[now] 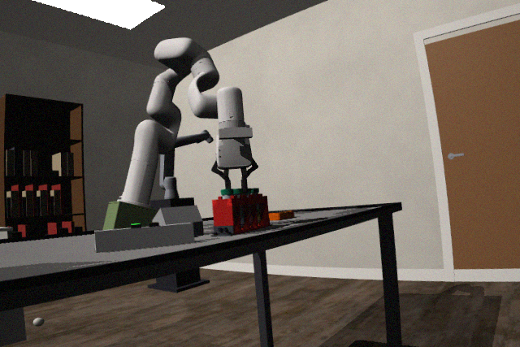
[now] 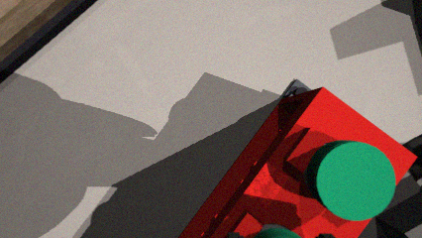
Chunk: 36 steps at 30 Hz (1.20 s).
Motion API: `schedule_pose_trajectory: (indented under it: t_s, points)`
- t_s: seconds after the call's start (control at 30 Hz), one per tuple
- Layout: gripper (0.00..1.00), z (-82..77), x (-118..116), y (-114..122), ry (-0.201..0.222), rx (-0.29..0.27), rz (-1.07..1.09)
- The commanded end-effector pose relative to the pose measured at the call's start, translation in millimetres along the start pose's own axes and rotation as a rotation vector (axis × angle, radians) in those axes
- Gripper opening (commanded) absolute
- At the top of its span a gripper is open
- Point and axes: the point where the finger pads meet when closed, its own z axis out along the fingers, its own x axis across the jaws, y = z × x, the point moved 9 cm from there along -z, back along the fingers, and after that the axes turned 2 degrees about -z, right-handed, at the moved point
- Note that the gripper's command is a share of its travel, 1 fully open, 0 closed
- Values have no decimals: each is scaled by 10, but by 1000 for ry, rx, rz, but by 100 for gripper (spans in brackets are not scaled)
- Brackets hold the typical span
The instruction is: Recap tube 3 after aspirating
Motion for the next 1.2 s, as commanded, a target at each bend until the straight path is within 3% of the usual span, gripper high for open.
schedule_pose_trajectory:
  t_s: [0.0, 0.83, 1.1, 1.13, 1.17]
  points:
    - [0, -11, -8, -8, -3, 3, 140]
    - [0, -3, -8, -8, -4, 1, 1276]
    - [0, -3, -8, -8, -4, 1, 1276]
    - [46, -3, -8, -8, -4, 1, 1276]
    - [46, -3, -8, -8, -4, 1, 1276]
